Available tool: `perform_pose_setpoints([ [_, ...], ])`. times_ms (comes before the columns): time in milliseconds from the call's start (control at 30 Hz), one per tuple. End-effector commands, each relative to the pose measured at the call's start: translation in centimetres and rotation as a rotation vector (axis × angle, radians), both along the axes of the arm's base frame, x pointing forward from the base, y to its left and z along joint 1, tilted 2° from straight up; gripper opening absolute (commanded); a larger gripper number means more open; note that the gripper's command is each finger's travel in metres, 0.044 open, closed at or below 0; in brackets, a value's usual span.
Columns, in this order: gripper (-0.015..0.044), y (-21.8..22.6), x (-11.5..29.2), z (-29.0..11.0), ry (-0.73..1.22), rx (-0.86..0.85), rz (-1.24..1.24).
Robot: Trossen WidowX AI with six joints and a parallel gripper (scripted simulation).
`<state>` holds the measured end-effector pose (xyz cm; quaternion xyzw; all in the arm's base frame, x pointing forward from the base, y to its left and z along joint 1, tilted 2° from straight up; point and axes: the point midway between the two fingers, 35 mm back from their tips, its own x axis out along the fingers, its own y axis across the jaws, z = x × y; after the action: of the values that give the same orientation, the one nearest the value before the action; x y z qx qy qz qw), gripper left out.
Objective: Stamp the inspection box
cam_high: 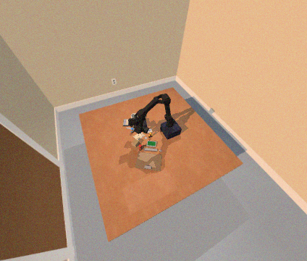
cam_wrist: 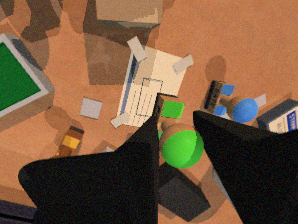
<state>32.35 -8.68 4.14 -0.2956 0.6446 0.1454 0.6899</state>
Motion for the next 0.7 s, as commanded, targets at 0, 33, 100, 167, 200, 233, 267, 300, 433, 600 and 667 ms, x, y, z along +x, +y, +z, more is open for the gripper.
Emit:
perform_pose_setpoints([
  [0,0.0,0.0,-0.1,-0.3,0.002,0.003,0.003],
  [33,0.0,0.0,-0.1,-0.4,0.002,0.003,0.003],
  [100,0.0,0.0,0.0,-0.5,0.002,0.004,0.003],
  [167,0.0,0.0,0.0,-0.7,0.002,0.004,0.003],
  [200,0.0,0.0,0.0,-0.7,0.002,0.004,0.003],
  [233,0.0,0.0,0.0,-0.8,0.002,0.004,0.003],
  [267,0.0,0.0,0.0,-0.9,0.002,0.004,0.003],
  [300,0.0,0.0,0.0,-0.9,0.002,0.004,0.003],
  [433,0.0,0.0,0.0,-1.2,0.002,0.004,0.003],
  [600,0.0,0.0,0.0,-1.5,0.001,0.004,0.004],
  [667,0.0,0.0,0.0,-1.7,0.001,0.004,0.004],
])
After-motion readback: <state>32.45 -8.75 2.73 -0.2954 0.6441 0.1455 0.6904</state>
